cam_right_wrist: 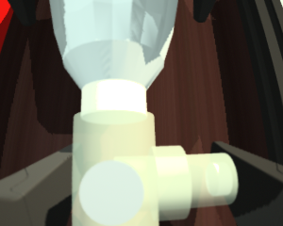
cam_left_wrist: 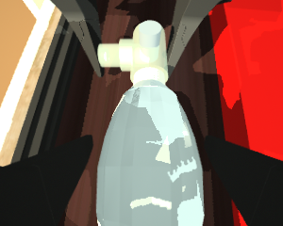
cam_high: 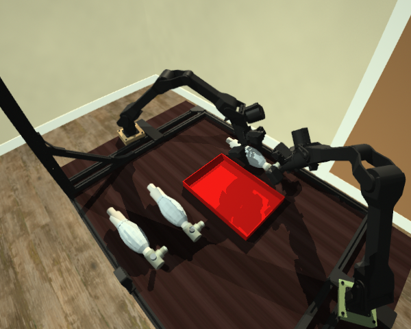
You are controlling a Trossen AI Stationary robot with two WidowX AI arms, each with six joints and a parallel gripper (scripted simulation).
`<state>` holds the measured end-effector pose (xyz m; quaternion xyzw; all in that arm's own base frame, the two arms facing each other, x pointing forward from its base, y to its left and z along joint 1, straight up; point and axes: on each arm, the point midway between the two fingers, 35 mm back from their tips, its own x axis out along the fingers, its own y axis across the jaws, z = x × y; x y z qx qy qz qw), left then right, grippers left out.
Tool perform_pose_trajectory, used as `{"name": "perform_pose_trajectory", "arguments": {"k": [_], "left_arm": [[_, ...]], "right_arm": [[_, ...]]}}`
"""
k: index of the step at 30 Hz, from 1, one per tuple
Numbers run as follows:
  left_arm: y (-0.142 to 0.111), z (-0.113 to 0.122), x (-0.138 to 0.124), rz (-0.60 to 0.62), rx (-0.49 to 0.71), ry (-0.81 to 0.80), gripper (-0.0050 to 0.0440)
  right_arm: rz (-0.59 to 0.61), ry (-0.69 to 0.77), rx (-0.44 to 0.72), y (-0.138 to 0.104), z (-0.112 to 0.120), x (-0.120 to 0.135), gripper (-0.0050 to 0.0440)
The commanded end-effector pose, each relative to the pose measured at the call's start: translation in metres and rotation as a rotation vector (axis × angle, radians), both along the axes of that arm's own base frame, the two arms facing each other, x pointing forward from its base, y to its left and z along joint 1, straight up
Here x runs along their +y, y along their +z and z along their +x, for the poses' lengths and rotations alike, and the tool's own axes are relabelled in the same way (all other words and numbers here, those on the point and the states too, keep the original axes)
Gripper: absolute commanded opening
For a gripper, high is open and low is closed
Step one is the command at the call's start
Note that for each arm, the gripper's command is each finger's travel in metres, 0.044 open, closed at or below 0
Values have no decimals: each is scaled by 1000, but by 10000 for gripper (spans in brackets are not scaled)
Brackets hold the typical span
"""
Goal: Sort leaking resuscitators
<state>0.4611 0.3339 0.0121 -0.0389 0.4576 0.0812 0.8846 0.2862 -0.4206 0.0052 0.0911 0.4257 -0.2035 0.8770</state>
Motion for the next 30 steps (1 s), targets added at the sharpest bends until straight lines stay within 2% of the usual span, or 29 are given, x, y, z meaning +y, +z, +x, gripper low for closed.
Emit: {"name": "perform_pose_trajectory", "arguments": {"k": [1, 19, 20, 30], "left_arm": [[0, 0, 0, -1, 0, -1, 440], [0, 0, 0, 0, -1, -1, 440], [0, 0, 0, 1, 0, -1, 0], [0, 0, 0, 1, 0, -1, 0]], "right_arm": [[1, -2, 1, -1, 0, 0, 0], [3, 3, 0, -1, 0, 1, 0], [3, 1, 1, -1, 0, 1, 0], [3, 1, 1, -1, 0, 1, 0]]}}
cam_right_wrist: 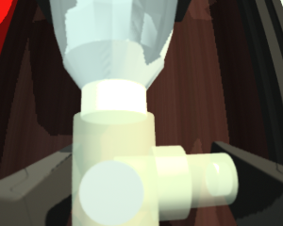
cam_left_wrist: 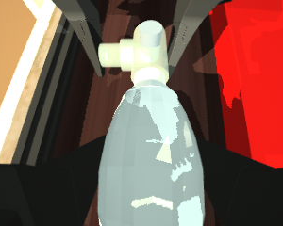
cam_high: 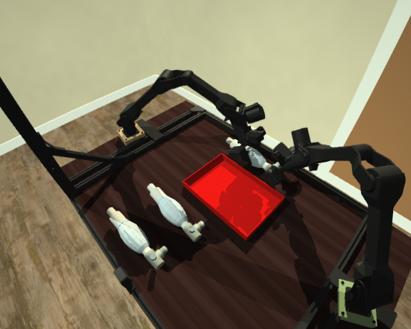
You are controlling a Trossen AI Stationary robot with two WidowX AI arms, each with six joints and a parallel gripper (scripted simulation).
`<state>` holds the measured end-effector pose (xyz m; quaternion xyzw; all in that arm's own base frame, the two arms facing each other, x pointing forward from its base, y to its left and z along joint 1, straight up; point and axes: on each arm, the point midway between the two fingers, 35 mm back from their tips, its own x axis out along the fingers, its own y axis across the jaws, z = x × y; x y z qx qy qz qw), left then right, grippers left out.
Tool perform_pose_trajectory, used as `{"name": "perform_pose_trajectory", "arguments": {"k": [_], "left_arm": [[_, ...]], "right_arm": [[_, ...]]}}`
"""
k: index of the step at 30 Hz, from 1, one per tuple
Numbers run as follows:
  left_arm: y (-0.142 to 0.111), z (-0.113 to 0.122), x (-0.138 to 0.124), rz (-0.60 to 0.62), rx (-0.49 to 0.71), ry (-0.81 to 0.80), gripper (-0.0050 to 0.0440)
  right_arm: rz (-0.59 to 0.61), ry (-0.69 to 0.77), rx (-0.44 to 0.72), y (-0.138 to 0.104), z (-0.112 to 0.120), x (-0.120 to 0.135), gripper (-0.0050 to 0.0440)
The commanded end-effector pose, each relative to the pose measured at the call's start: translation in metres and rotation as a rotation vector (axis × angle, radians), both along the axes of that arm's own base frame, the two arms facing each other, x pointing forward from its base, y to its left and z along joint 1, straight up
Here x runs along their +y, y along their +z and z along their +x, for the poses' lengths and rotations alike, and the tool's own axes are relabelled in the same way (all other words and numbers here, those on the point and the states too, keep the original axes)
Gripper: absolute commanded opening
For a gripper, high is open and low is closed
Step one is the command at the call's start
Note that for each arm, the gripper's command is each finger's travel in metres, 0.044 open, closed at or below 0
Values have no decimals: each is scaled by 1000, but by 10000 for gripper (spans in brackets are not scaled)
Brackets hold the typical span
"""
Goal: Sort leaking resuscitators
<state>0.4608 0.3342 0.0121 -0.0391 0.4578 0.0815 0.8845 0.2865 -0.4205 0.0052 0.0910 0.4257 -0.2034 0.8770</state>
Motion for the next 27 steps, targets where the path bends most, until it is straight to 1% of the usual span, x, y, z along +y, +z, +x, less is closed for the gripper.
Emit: {"name": "perform_pose_trajectory", "arguments": {"k": [1, 23, 24, 27], "left_arm": [[0, 0, 0, 1, 0, -1, 0], [0, 0, 0, 1, 1, -1, 0], [0, -1, 0, 1, 2, 1, 440], [0, -1, 0, 1, 2, 1, 440]], "right_arm": [[3, 0, 1, -1, 0, 1, 0], [3, 1, 1, -1, 0, 1, 0], [2, 2, 0, -1, 0, 1, 0], [2, 2, 0, -1, 0, 1, 0]]}}
